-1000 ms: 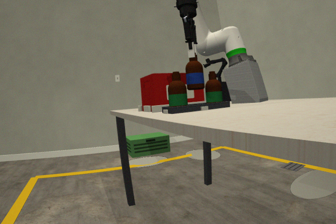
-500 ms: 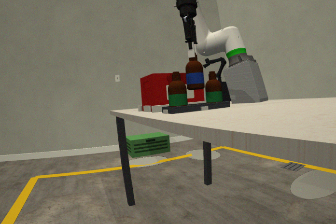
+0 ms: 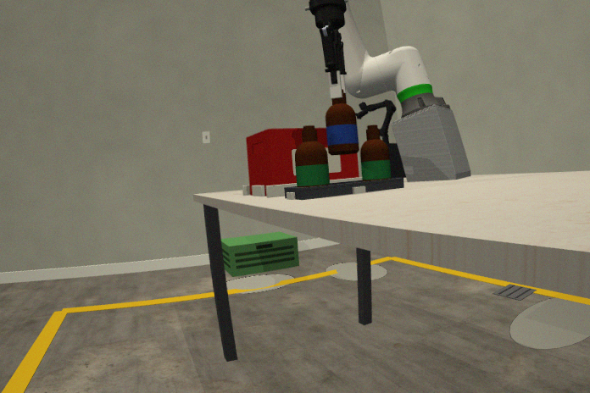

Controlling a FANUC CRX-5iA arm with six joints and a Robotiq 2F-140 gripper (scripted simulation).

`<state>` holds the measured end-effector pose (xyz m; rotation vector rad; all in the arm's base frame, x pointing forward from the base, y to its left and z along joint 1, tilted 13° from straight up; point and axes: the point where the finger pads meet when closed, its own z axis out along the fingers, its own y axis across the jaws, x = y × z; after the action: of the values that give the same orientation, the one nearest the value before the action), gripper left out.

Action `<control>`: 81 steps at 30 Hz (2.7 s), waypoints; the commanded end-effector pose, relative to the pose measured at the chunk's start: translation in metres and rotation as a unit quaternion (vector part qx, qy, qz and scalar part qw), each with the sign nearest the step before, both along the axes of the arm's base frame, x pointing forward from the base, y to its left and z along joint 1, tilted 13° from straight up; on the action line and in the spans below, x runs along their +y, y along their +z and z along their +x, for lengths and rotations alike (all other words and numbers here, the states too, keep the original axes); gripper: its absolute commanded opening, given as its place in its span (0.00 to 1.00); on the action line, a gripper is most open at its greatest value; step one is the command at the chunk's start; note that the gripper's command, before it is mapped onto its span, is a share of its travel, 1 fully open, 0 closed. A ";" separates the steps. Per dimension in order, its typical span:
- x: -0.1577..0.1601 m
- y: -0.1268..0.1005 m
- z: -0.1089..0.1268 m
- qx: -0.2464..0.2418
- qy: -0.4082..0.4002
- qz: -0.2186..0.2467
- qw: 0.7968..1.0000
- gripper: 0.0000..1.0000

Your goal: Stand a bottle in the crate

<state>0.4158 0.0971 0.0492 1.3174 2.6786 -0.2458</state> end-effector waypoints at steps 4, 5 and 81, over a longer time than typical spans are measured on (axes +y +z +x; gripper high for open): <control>0.001 0.005 0.000 0.000 0.000 0.000 1.000 0.00; 0.001 0.006 0.000 0.000 0.000 0.000 1.000 0.00; 0.007 0.032 -0.002 0.000 0.000 0.000 1.000 0.00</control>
<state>0.4139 0.1039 0.0811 1.3174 2.6786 -0.2458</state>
